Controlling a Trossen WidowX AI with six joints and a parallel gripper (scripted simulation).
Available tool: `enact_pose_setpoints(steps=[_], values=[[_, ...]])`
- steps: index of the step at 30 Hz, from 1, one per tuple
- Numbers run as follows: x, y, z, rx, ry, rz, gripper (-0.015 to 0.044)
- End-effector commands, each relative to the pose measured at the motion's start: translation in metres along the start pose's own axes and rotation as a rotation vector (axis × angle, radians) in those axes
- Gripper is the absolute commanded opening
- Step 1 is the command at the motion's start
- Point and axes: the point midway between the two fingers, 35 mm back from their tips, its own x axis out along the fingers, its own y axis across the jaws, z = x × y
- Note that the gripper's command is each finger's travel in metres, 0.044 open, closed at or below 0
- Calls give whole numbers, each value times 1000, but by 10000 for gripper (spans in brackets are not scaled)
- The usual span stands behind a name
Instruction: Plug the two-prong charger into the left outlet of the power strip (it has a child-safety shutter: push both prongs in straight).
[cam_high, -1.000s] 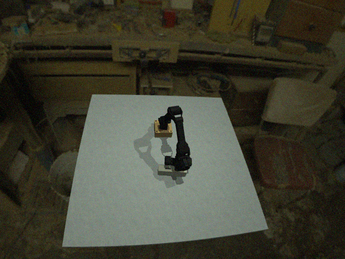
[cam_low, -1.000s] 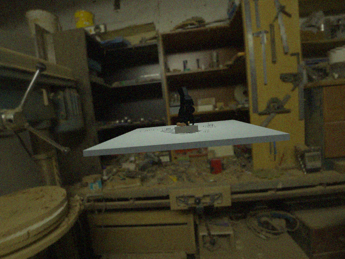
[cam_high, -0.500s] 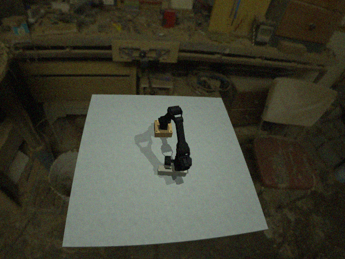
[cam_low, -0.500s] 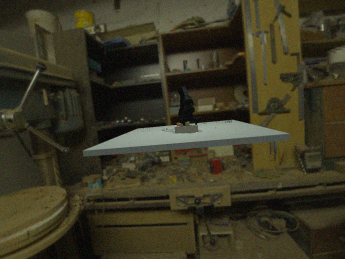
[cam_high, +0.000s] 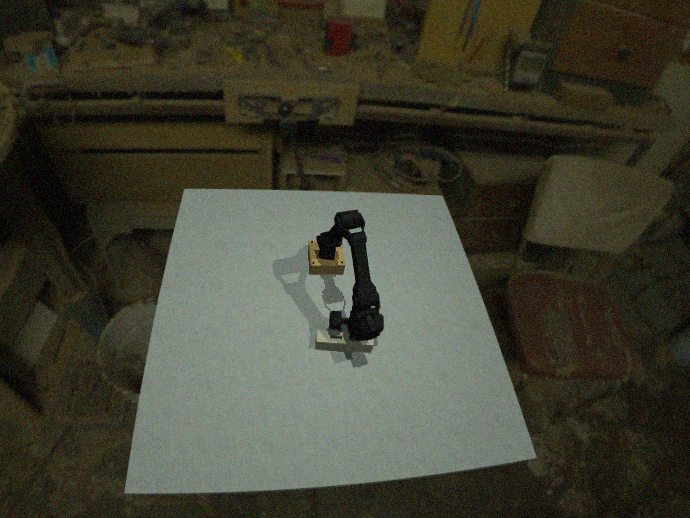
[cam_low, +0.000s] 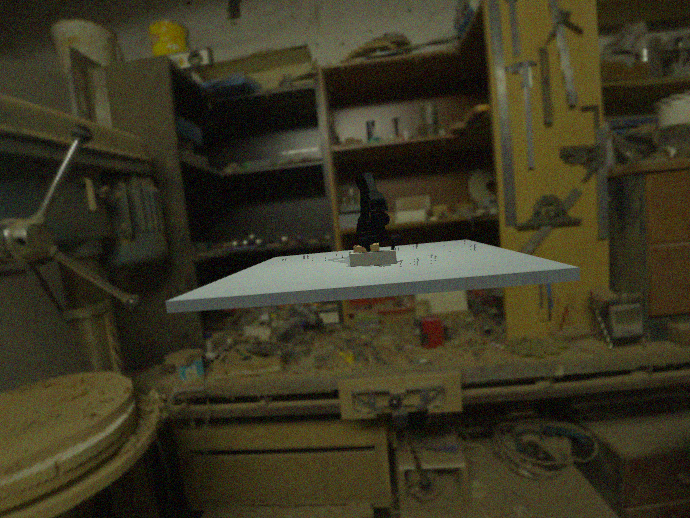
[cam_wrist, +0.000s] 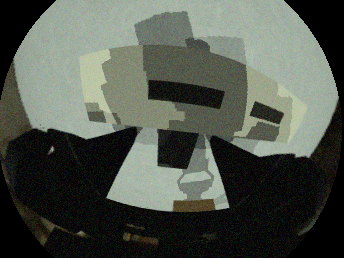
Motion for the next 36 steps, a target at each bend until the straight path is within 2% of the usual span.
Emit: enact_pose_setpoints(steps=[1,36], values=[[0,0,-2,5,-4,-1,440],[1,1,-16,5,-21,1,440]])
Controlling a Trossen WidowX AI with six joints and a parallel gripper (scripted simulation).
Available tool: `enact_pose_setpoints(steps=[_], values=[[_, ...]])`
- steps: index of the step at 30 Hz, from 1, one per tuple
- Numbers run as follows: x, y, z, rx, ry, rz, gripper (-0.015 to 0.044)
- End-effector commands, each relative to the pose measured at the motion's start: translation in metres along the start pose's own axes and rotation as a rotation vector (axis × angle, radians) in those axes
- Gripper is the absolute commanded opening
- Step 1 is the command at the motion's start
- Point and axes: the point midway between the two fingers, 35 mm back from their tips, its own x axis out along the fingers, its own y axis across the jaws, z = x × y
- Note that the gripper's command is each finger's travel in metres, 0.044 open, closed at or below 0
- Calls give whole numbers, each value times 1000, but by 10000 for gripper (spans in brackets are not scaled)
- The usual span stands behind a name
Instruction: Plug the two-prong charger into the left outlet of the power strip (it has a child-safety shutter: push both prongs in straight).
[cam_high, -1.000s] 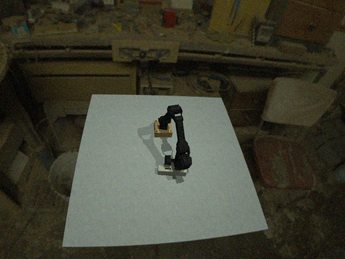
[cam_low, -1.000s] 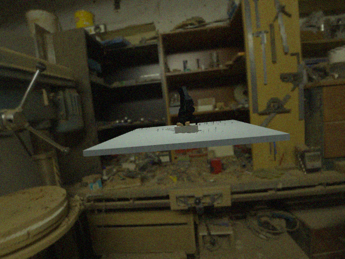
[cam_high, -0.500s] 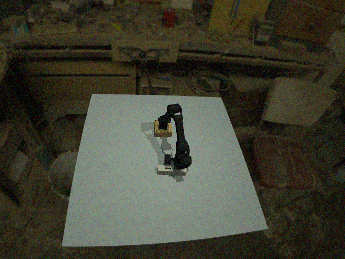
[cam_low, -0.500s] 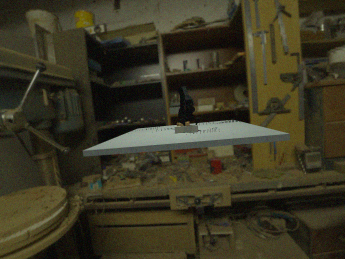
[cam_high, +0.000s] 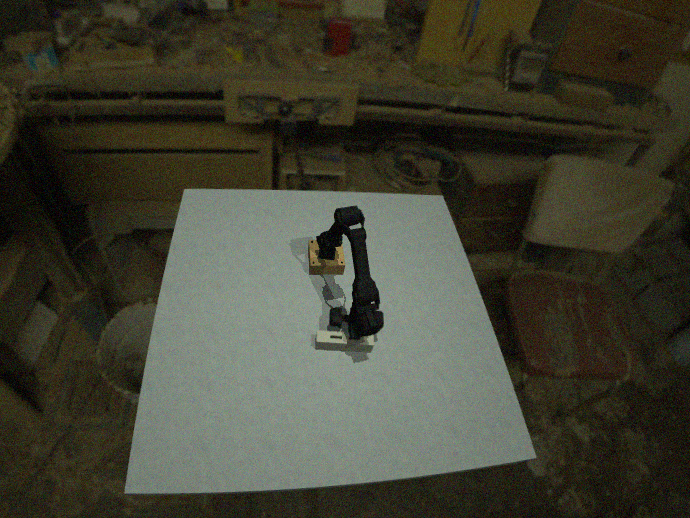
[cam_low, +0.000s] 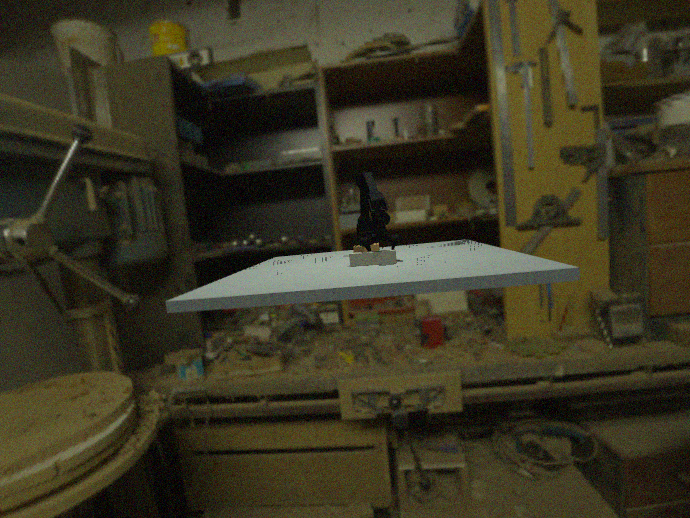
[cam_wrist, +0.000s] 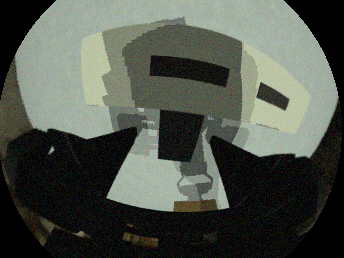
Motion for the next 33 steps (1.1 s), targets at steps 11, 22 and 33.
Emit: enact_pose_setpoints(steps=[11,22,33], values=[[0,1,-16,4,-3,-3,440],[1,1,-28,4,-2,-3,440],[3,1,-41,4,-1,-3,440]])
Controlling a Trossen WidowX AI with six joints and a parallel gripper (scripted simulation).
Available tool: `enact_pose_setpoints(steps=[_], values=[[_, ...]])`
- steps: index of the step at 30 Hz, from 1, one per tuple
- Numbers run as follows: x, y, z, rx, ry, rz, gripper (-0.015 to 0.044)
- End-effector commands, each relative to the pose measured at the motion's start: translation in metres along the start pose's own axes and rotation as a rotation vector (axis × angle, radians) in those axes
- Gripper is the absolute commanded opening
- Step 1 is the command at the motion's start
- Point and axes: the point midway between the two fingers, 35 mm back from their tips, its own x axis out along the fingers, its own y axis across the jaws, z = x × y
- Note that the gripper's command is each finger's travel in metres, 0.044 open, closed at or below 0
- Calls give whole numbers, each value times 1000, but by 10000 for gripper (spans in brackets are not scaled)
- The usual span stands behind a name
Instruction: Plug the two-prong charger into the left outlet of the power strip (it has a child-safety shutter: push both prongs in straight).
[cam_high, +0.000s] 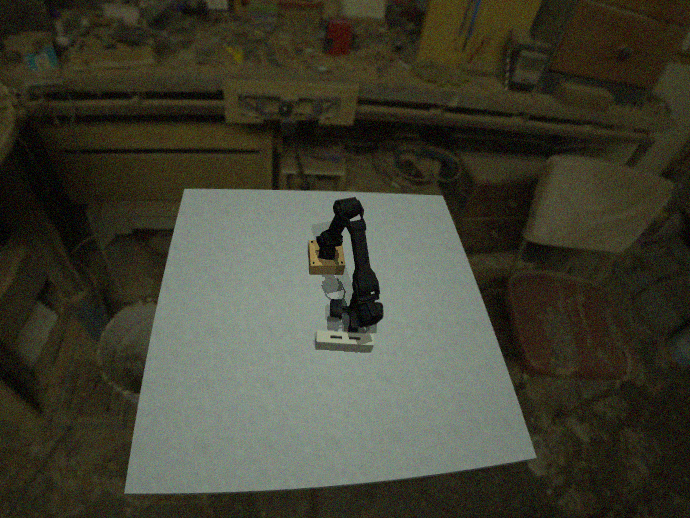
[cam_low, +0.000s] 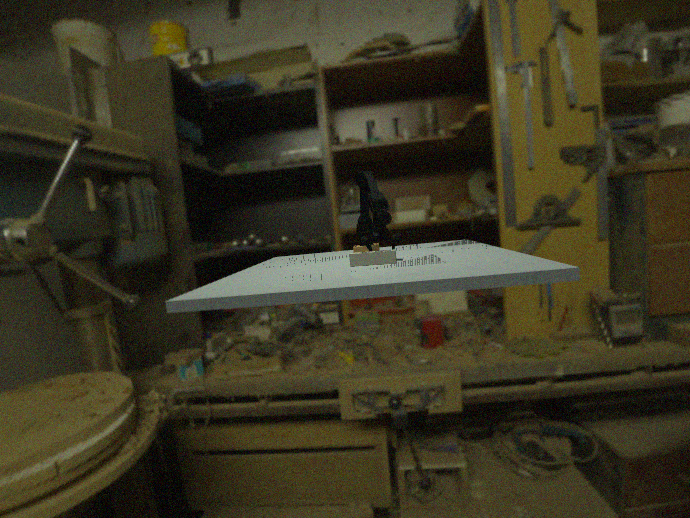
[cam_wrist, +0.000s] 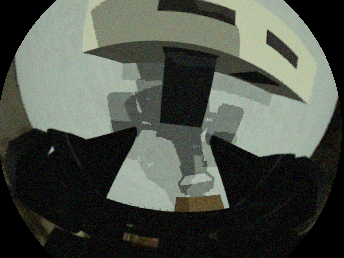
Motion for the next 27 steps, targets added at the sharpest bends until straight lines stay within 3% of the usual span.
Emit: enact_pose_setpoints(steps=[1,14,23,27], values=[[0,0,-6,3,-2,0,440],[1,-1,-14,1,-10,-4,440],[-70,0,-2,119,-560,-33,440],[-77,-1,-2,135,-604,-28,440]])
